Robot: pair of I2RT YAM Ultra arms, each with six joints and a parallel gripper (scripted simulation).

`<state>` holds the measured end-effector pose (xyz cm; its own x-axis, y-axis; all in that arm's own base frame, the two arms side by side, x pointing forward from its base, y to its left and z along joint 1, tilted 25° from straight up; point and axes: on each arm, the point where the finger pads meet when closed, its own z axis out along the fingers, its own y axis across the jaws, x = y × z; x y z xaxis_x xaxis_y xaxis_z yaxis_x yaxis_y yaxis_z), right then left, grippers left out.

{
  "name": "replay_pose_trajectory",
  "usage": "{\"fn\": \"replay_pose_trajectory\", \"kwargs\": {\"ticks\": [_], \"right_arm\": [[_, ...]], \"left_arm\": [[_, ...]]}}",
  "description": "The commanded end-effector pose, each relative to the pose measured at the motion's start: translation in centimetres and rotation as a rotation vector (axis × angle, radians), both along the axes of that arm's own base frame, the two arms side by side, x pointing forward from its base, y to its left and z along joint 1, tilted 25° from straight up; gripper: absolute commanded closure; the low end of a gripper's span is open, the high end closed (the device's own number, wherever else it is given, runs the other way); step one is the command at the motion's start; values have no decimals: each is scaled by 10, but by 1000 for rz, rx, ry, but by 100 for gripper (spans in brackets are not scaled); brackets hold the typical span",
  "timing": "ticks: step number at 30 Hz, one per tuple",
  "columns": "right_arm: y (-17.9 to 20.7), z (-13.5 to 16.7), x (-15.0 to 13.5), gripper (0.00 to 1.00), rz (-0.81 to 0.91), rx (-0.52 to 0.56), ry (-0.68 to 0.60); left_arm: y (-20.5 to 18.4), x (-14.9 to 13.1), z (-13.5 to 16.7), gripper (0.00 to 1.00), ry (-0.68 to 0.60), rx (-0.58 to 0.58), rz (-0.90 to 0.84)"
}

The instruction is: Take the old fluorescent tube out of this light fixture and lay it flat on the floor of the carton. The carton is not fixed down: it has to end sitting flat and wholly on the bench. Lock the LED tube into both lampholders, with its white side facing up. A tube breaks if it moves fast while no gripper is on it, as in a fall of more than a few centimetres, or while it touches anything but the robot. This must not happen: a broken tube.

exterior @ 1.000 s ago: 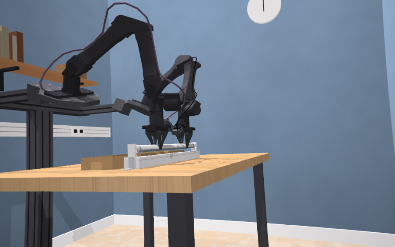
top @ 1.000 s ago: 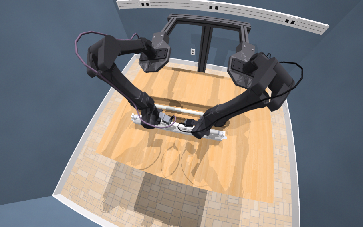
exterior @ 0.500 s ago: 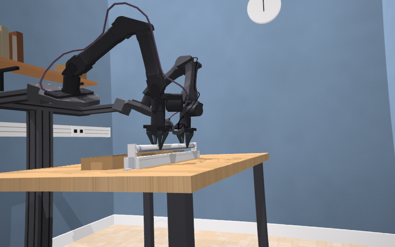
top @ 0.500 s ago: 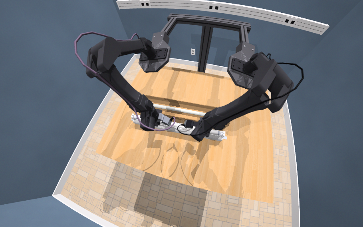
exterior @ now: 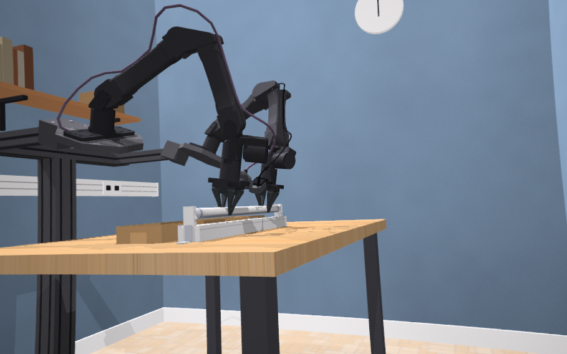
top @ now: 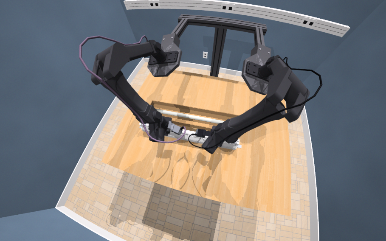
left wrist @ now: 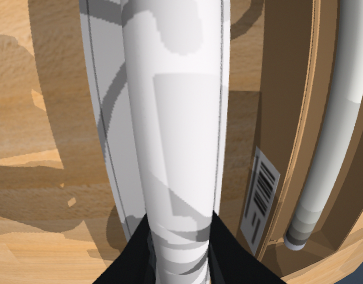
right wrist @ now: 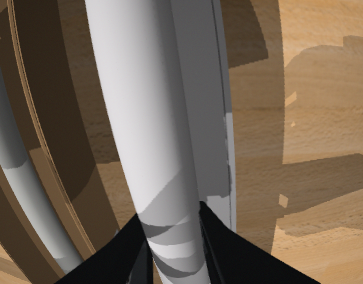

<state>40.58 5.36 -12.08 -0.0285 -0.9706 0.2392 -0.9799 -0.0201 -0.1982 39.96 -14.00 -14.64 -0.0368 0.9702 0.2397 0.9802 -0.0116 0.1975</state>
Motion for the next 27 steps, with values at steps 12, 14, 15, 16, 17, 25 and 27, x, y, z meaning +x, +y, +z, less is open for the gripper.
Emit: {"fn": "replay_pose_trajectory", "kwargs": {"ticks": [12, 14, 15, 16, 17, 25, 27], "right_arm": [[4, 2, 10, 89, -33, 8, 100], [4, 2, 10, 89, -33, 8, 100], [0, 2, 0, 89, -49, 9, 163], [-1, 2, 2, 89, -52, 11, 164], [0, 2, 4, 89, -51, 12, 158], [-1, 3, 3, 89, -70, 11, 234], [-1, 3, 2, 89, -75, 11, 257]], "left_arm": [[-3, 9, 1, 89, 107, -22, 45], [-3, 9, 1, 89, 107, -22, 45], [0, -1, 2, 89, 168, -14, 50], [0, 1, 2, 89, 169, -17, 57], [-2, 3, 2, 89, 165, -20, 53], [-1, 1, 2, 89, 242, -22, 71], [-1, 0, 3, 89, 265, -23, 75]]}}
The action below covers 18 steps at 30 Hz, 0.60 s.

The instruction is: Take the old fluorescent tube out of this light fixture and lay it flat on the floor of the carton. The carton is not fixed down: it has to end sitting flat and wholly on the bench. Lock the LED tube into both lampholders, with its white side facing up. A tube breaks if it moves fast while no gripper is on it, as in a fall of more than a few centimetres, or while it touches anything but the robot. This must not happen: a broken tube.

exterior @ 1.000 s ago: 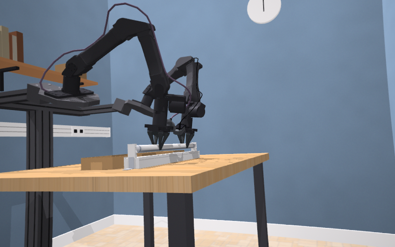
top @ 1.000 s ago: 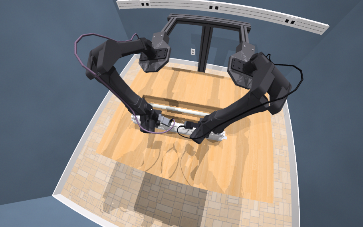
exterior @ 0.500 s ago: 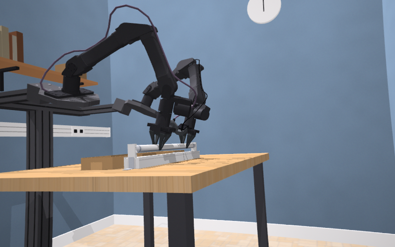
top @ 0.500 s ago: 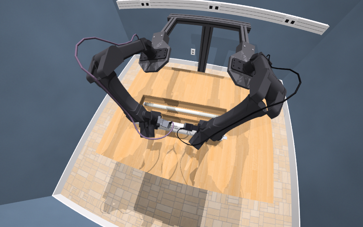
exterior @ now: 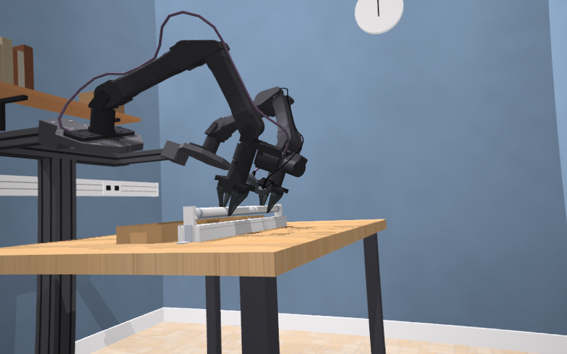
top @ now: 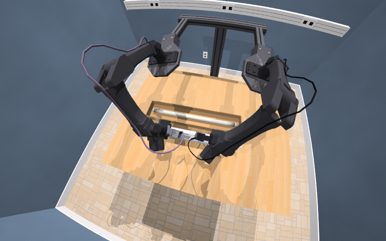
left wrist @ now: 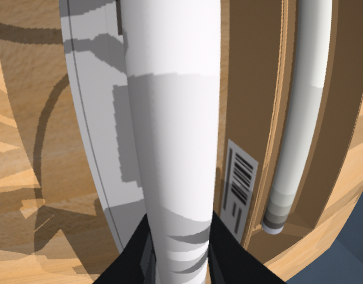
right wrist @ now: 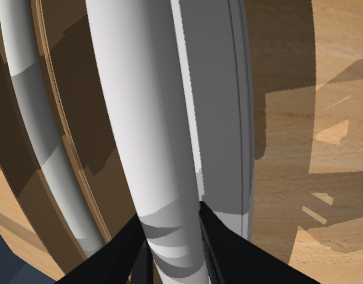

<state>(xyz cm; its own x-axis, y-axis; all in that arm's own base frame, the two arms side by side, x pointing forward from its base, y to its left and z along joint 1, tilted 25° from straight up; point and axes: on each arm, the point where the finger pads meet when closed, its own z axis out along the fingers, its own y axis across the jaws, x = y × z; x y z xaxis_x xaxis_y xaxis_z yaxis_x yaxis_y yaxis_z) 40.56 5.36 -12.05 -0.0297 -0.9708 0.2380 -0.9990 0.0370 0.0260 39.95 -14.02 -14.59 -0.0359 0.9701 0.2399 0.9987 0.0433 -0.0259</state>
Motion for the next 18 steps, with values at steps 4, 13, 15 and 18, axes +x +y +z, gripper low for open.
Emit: {"fn": "replay_pose_trajectory", "kwargs": {"ticks": [4, 13, 15, 18], "right_arm": [[2, 2, 15, 89, -11, 1, -12], [-1, 3, 8, 89, -43, 9, 106], [0, 3, 9, 89, -43, 4, 116], [-1, 3, 11, 89, -51, 11, 128]], "left_arm": [[-4, 12, 1, 89, 1, -25, 21], [-2, 6, 2, 89, 122, -24, 30], [-3, 6, 2, 89, 134, -26, 31], [-5, 8, 1, 89, 144, -29, 33]]}}
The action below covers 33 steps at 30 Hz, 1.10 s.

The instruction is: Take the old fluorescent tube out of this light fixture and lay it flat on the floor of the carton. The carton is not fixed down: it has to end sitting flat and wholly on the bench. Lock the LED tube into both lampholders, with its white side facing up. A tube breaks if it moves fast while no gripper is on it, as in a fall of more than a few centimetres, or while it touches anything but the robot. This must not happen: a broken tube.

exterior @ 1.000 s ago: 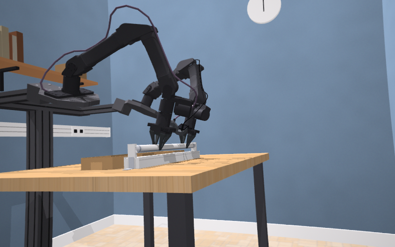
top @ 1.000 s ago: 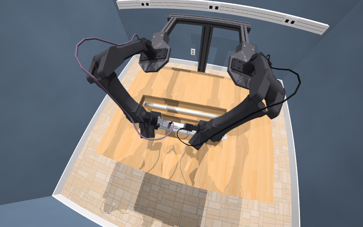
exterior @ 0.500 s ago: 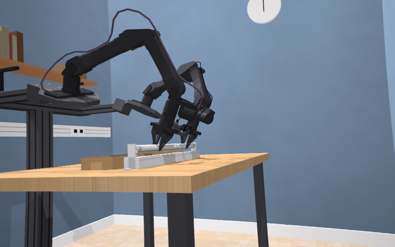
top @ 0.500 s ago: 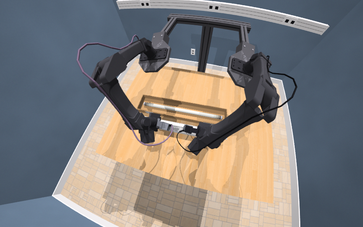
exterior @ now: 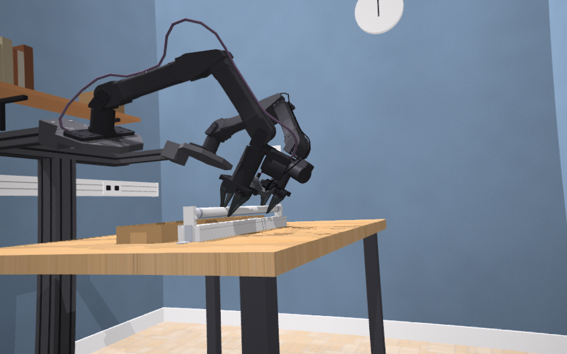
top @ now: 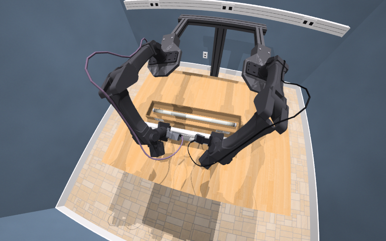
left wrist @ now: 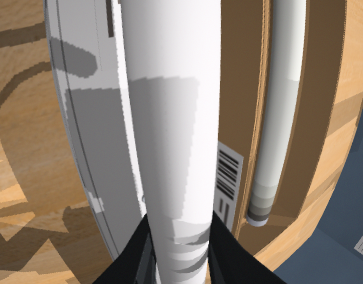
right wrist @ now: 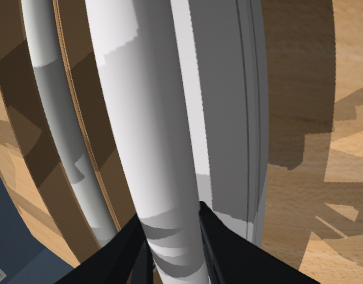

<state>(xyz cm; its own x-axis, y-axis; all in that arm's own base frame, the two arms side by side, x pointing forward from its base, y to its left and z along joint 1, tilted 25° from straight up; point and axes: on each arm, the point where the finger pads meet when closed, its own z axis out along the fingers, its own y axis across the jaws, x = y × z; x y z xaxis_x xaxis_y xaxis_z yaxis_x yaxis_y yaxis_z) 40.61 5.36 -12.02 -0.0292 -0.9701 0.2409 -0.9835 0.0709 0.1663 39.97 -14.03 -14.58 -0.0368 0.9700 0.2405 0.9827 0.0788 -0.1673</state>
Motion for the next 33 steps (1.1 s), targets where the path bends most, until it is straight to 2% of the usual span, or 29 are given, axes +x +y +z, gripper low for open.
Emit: {"fn": "replay_pose_trajectory", "kwargs": {"ticks": [1, 5, 6, 8, 16, 18, 23, 27, 28, 33], "right_arm": [[2, 2, 20, 89, 3, 2, -54], [1, -1, 22, 89, -4, 5, -57], [1, 6, 26, 89, -6, 9, -76], [2, -2, 23, 89, -7, 6, -57], [0, 2, 15, 89, -22, 15, -1], [6, 4, 24, 89, -1, 10, -42], [2, 1, 19, 89, -17, 10, -8], [6, 12, 30, 89, -7, 16, -53], [7, 13, 32, 89, -7, 17, -60], [7, 14, 32, 89, -7, 18, -61]], "left_arm": [[-12, 14, -1, 89, -35, -33, -13], [-8, 20, -1, 89, -46, -43, 2], [-11, 19, -2, 89, -48, -44, -6], [-12, 18, -3, 89, -41, -44, -7], [-6, 12, 0, 89, 14, -37, 8], [-15, 17, -2, 89, -16, -46, -9], [-9, 17, -1, 89, 3, -46, 8], [-14, 18, -2, 89, -8, -50, -3], [-14, 18, -3, 51, -8, -49, -3], [-14, 17, -5, 51, -3, -47, -3]]}}
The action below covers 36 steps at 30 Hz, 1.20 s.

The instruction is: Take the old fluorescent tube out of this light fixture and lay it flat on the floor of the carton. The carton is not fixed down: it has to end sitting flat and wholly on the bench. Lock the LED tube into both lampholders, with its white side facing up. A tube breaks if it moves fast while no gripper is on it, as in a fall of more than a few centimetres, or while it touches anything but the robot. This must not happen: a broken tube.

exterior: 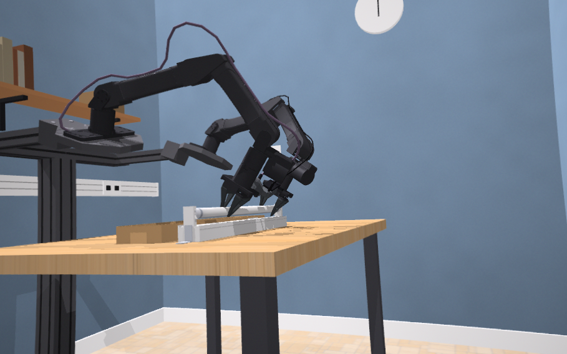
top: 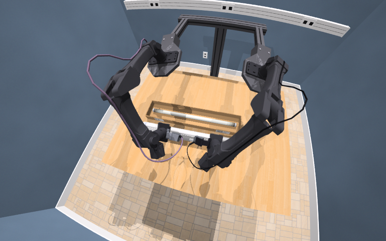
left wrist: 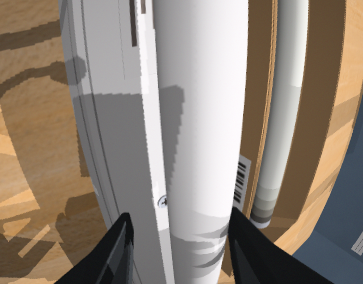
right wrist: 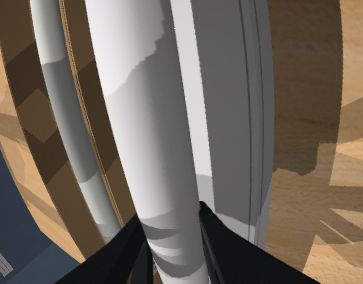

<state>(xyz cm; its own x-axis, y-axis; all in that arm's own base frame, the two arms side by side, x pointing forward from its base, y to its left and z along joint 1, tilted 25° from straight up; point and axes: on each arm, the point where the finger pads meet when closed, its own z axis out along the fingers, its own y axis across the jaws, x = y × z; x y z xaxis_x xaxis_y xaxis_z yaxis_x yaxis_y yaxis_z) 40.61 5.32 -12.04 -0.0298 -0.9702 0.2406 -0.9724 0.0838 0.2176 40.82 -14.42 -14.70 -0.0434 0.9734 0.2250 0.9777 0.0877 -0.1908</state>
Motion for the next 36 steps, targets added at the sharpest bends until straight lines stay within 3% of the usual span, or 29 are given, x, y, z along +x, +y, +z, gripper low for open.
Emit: {"fn": "replay_pose_trajectory", "kwargs": {"ticks": [1, 11, 12, 29, 30, 34, 36], "right_arm": [[7, 14, 32, 89, 6, 15, -114], [7, 14, 32, 89, 6, 15, -114], [7, 14, 32, 51, 6, 15, -114], [9, 14, 32, 51, 4, 26, -112], [14, 31, 22, 51, 6, 19, -75], [16, 42, 19, 51, 4, 13, -50], [19, 43, 29, 51, 7, 22, -87]], "left_arm": [[-10, 9, -3, 51, -28, -31, -15], [-11, 11, -2, 51, -33, -33, -15], [-11, 11, -2, 51, -33, -33, -15], [-11, 11, -2, 51, -33, -33, -15], [-17, 7, 27, 51, -24, -24, -7], [-18, 4, 37, 51, 0, -14, -7], [-19, 8, 26, 51, -10, -21, -17]]}}
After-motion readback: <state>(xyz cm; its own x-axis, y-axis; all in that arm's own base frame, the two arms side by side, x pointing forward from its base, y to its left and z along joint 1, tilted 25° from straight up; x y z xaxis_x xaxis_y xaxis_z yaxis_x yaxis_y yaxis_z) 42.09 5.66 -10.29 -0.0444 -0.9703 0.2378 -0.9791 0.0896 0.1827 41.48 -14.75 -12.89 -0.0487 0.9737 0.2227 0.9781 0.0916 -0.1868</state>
